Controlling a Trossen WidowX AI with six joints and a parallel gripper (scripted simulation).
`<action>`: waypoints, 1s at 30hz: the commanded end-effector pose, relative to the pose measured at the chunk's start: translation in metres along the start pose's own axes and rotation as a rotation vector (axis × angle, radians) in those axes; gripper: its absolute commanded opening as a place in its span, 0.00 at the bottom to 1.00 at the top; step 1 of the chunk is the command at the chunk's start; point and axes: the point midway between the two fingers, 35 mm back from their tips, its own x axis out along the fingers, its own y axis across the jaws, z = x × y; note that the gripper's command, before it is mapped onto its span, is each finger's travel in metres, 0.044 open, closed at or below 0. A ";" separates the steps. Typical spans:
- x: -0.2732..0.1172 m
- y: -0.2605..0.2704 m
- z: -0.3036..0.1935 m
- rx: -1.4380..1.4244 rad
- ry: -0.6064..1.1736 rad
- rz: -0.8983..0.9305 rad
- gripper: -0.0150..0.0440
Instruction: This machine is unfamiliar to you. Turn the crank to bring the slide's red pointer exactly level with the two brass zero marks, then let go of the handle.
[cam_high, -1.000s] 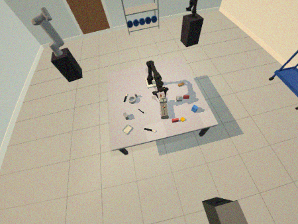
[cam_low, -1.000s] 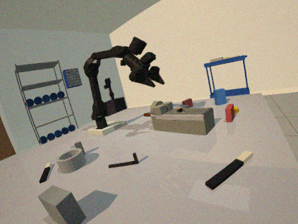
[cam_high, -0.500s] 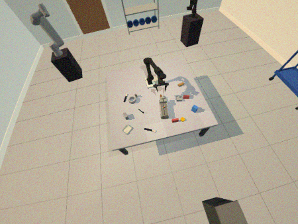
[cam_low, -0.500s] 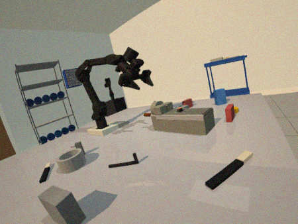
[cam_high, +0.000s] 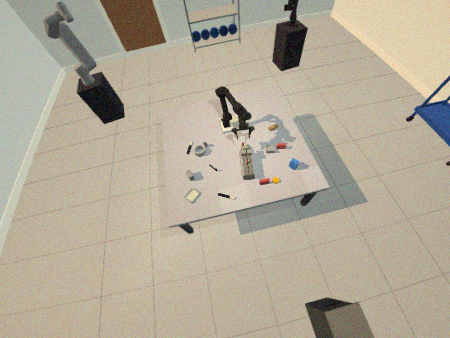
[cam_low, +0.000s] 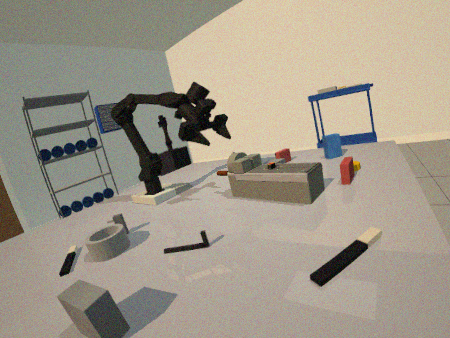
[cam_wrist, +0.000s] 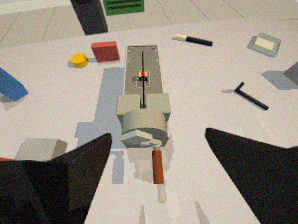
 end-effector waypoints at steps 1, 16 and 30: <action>0.014 -0.001 -0.015 -0.004 0.011 -0.010 1.00; 0.046 -0.003 -0.052 0.011 0.010 -0.007 1.00; 0.063 -0.002 -0.066 0.011 0.010 -0.007 1.00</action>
